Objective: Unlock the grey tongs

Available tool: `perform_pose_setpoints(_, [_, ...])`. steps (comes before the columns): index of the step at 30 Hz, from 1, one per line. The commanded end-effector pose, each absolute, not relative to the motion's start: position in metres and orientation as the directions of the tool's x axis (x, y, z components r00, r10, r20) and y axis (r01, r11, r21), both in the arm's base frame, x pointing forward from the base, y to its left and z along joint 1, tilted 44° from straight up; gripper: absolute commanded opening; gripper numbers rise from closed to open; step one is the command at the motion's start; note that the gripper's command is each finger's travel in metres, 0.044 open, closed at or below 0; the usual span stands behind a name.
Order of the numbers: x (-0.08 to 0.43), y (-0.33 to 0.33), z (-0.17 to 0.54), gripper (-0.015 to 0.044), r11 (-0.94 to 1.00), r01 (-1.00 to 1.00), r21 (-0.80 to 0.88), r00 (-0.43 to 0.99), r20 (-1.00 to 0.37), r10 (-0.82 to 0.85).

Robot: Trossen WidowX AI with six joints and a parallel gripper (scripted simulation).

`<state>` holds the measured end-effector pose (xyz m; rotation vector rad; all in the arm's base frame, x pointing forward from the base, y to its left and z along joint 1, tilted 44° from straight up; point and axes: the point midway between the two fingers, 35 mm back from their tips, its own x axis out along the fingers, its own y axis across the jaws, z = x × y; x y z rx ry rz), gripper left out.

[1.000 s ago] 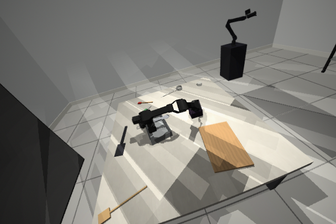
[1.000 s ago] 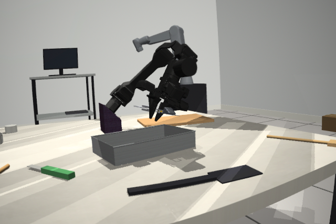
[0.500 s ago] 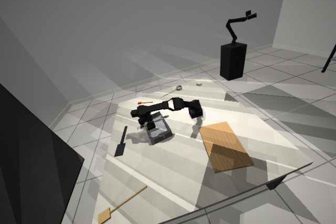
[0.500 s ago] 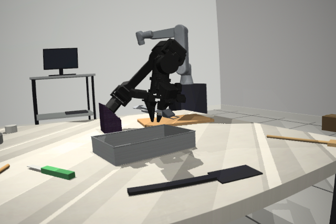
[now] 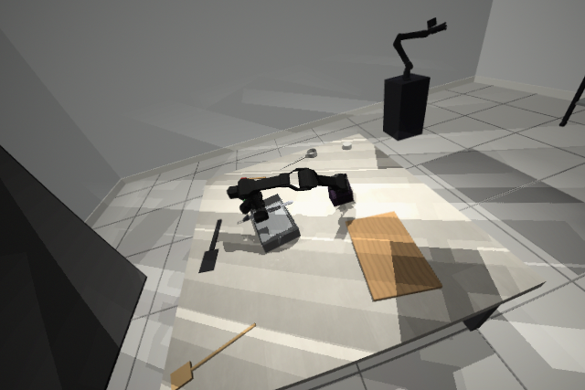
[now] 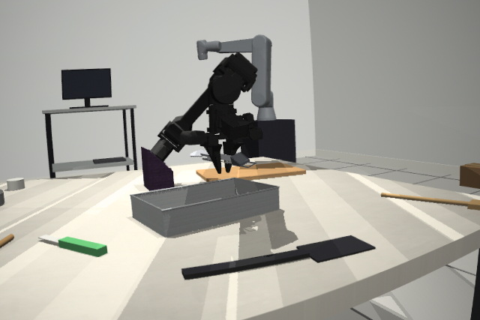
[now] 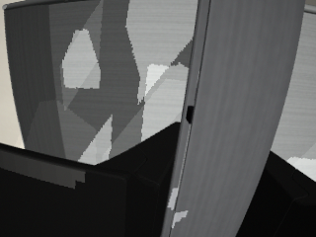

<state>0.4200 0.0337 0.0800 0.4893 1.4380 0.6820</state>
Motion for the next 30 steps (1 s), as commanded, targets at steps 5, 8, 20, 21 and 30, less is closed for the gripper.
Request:
perform_pose_setpoints(5, [0.414,0.053,0.106,-0.0150,0.719,-0.191,0.668,0.000,-0.733,0.680])
perform_pose_setpoints(8, [0.407,0.067,0.125,-0.0150,0.715,-0.239,0.657,-0.001,-0.736,0.677])
perform_pose_setpoints(20, [0.368,0.119,0.195,-0.0150,0.674,-0.418,0.609,0.002,-0.741,0.671])
perform_pose_setpoints(21, [0.364,0.123,0.201,-0.0150,0.668,-0.433,0.605,0.003,-0.741,0.672])
perform_pose_setpoints(30, [0.324,0.152,0.247,-0.0150,0.614,-0.560,0.557,0.010,-0.736,0.677])
